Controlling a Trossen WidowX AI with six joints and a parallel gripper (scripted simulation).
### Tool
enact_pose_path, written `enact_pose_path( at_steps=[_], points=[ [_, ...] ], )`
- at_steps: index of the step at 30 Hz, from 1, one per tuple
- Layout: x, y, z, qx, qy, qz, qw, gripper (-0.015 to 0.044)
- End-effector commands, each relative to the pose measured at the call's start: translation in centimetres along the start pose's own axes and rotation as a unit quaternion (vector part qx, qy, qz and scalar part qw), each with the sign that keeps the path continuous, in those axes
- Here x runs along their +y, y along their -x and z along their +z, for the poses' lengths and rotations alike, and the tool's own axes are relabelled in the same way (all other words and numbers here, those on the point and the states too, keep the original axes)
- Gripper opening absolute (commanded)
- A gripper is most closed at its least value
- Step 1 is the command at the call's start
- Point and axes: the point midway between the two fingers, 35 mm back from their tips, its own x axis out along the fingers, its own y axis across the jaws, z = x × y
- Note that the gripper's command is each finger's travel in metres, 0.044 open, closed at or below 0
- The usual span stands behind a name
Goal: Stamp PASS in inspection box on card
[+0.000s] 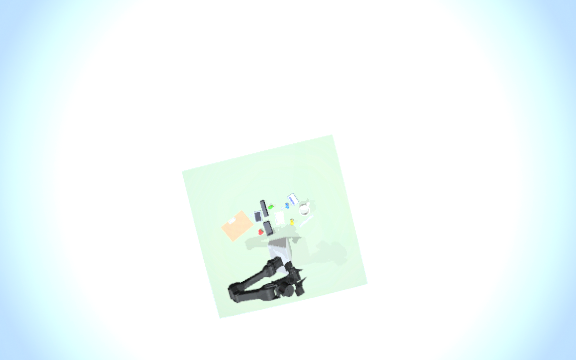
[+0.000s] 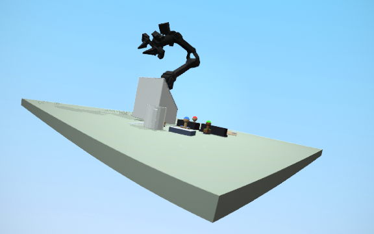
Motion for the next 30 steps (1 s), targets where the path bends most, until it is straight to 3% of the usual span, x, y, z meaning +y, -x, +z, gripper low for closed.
enact_pose_path(
  at_steps=[1,10,17,23,30],
  points=[
    [4.5,0.0,3.9,-0.019,0.068,0.059,0.996,0.0211],
    [14.0,0.8,9.0,-0.035,0.178,0.162,0.970,0.0211],
    [25.4,1.4,10.9,-0.015,0.285,0.267,0.921,0.0211],
    [35.9,2.0,9.3,0.031,0.360,0.355,0.862,0.0211],
    [46.8,2.3,3.8,0.111,0.422,0.435,0.788,0.0211]
  ],
)
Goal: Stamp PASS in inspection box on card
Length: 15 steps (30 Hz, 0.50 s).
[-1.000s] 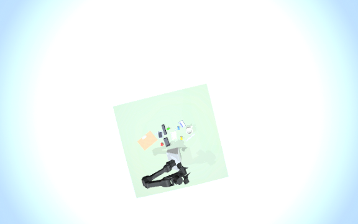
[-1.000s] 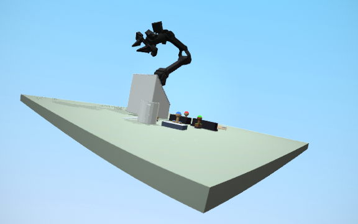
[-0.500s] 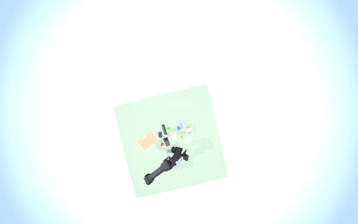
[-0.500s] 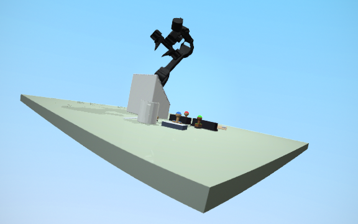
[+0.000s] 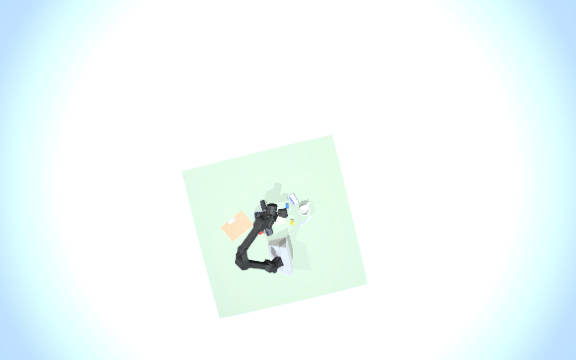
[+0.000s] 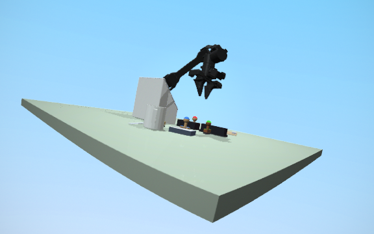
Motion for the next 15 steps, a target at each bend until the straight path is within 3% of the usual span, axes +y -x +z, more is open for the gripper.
enact_pose_path(
  at_steps=[1,15],
  points=[
    [4.4,-5.1,1.2,0.044,0.021,0.066,0.997,0.0211],
    [5.4,-6.7,1.3,0.050,0.024,0.075,0.996,0.0211]
  ],
)
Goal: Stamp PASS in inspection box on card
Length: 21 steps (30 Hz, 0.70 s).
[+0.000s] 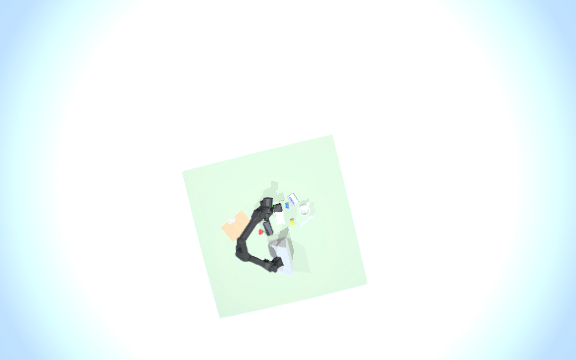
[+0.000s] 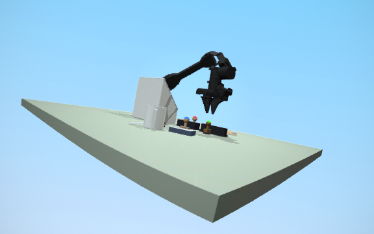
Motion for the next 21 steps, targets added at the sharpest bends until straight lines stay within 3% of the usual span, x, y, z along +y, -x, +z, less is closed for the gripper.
enact_pose_path(
  at_steps=[1,21],
  points=[
    [0.2,-1.0,-0.1,0.005,-0.002,0.004,1.000,0.0211],
    [0.4,-4.3,0.0,0.005,-0.002,0.004,1.000,0.0211]
  ],
)
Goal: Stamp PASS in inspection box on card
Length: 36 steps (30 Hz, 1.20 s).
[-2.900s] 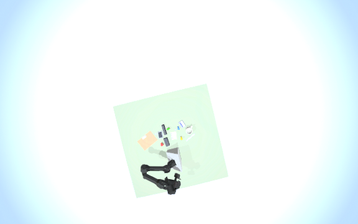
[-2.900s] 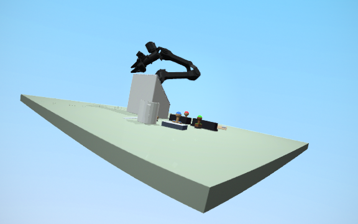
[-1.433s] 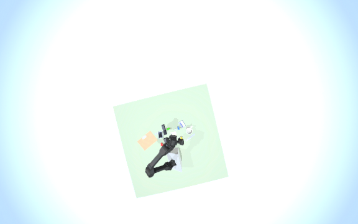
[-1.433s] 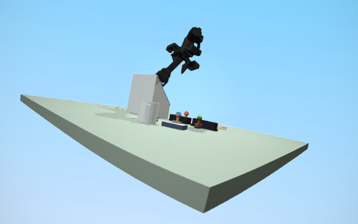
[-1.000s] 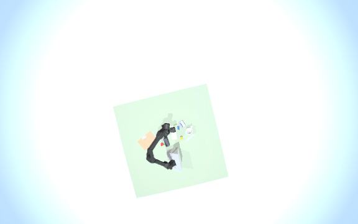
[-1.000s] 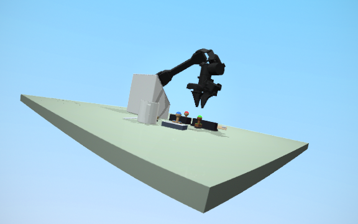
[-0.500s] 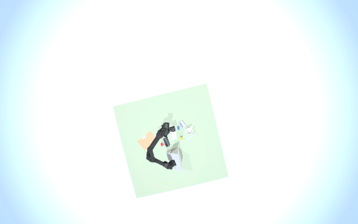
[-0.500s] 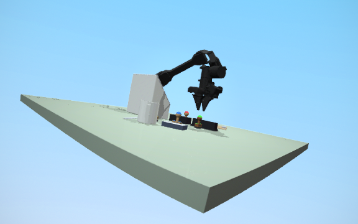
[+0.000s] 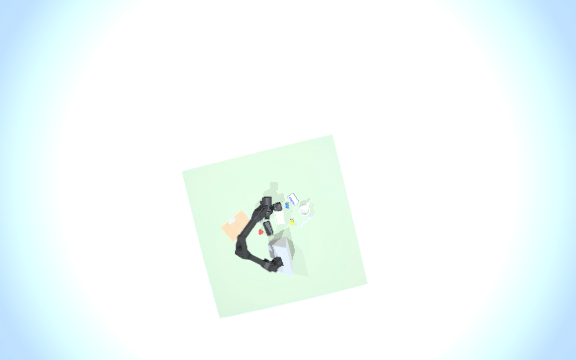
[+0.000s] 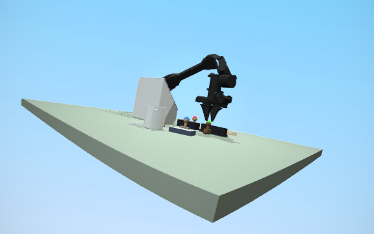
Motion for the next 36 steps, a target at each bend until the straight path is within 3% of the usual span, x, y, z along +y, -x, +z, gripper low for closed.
enact_pose_path(
  at_steps=[1,19,36],
  points=[
    [0.1,-1.1,-0.3,0.006,-0.003,0.004,1.000,0.0211],
    [0.4,-3.9,-0.5,0.006,-0.003,0.005,1.000,0.0211],
    [0.5,-4.0,-0.5,0.006,-0.003,0.006,1.000,0.0211]
  ],
)
